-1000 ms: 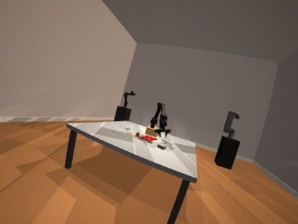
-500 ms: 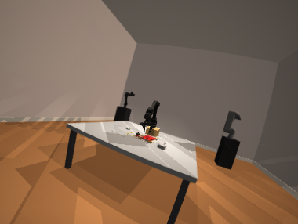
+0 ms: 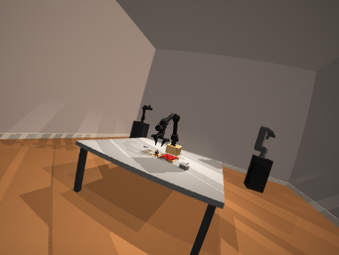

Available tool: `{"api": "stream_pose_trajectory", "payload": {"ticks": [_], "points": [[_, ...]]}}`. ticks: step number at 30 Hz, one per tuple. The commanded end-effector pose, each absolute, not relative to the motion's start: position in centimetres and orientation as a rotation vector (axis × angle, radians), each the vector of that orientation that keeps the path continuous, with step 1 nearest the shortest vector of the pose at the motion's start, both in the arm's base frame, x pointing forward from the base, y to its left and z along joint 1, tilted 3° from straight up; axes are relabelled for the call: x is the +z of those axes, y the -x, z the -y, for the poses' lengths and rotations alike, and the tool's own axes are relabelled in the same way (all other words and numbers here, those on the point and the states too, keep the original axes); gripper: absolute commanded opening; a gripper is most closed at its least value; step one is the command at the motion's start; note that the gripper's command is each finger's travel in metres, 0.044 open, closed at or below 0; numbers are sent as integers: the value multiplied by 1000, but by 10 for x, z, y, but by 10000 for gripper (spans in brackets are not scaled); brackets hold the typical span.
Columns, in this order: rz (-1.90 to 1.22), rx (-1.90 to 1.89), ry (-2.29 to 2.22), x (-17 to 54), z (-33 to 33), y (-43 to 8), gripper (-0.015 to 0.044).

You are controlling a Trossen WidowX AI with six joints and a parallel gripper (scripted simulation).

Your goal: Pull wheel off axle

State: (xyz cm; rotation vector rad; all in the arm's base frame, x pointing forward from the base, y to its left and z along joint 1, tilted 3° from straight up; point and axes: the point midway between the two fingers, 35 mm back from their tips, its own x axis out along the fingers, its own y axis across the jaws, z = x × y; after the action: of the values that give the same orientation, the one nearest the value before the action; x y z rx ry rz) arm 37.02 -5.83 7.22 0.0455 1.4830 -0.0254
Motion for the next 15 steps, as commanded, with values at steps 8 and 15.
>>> {"api": "stream_pose_trajectory", "payload": {"ticks": [8, 15], "points": [[-1477, -26, -35, 60, 57, -365, 300], [-1477, -26, -35, 4, 57, -368, 300]]}}
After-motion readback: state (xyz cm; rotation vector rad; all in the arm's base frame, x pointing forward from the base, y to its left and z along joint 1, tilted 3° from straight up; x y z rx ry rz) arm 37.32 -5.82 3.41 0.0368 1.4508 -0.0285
